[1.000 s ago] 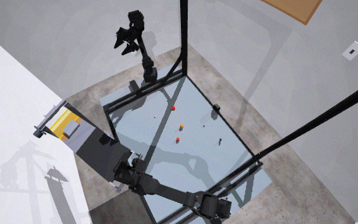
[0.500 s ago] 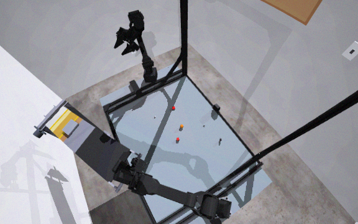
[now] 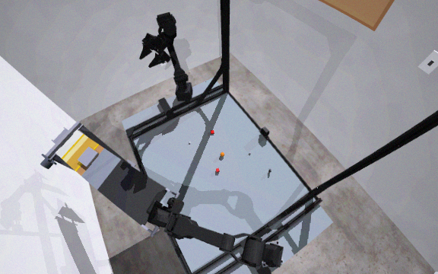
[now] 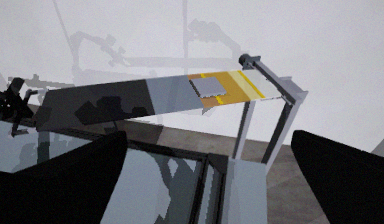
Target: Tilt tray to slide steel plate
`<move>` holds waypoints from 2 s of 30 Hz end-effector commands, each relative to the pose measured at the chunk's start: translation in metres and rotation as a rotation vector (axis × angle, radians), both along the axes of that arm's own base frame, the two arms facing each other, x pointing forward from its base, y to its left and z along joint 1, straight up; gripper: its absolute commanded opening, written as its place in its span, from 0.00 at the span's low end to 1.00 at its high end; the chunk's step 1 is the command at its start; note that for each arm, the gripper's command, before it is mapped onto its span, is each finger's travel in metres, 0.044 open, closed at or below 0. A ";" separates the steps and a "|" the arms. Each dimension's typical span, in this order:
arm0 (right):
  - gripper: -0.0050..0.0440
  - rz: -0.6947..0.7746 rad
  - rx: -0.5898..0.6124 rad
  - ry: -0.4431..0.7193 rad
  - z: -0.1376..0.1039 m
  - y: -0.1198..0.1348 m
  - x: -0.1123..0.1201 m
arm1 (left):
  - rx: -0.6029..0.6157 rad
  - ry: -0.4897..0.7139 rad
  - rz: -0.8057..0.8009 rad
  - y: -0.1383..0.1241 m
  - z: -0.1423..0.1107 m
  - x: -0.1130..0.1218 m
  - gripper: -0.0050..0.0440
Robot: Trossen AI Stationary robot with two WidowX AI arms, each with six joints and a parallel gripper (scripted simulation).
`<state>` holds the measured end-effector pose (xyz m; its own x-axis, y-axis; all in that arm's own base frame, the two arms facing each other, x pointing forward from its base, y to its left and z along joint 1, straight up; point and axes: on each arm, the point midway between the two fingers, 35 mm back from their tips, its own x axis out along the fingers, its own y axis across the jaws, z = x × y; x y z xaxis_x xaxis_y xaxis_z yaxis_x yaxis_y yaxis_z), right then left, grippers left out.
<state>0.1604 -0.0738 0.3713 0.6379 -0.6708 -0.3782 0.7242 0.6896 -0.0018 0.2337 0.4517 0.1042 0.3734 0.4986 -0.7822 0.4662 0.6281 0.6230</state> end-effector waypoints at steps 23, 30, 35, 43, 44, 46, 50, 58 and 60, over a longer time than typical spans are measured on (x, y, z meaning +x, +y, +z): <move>1.00 -0.002 0.000 -0.003 0.001 0.000 0.000 | 0.026 -0.017 -0.001 0.004 0.046 0.002 0.10; 1.00 -0.002 0.000 -0.003 0.001 0.000 0.000 | 0.031 -0.020 -0.001 0.004 0.052 0.003 0.10; 1.00 -0.002 0.000 -0.003 0.001 0.000 0.000 | 0.033 -0.022 -0.001 0.005 0.054 0.003 0.10; 1.00 -0.002 0.000 -0.003 0.001 0.000 0.000 | 0.041 -0.028 -0.001 0.005 0.060 0.004 0.10; 1.00 -0.002 0.000 -0.003 0.001 0.000 0.000 | 0.042 -0.028 -0.001 0.006 0.061 0.004 0.10; 1.00 -0.002 0.000 -0.003 0.001 0.000 0.000 | 0.043 -0.030 -0.001 0.006 0.063 0.004 0.10; 1.00 -0.002 0.000 -0.003 0.001 0.000 0.000 | 0.047 -0.032 -0.001 0.006 0.066 0.004 0.10; 1.00 -0.002 0.000 -0.003 0.001 0.000 0.000 | 0.053 -0.037 -0.001 0.007 0.070 0.005 0.10; 1.00 -0.002 0.000 -0.003 0.001 0.000 0.000 | 0.055 -0.038 -0.001 0.007 0.072 0.005 0.10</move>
<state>0.1604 -0.0737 0.3713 0.6381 -0.6707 -0.3782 0.7240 0.6898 -0.0016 0.2373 0.4566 0.1490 0.3801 0.5042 -0.7754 0.4639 0.6214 0.6314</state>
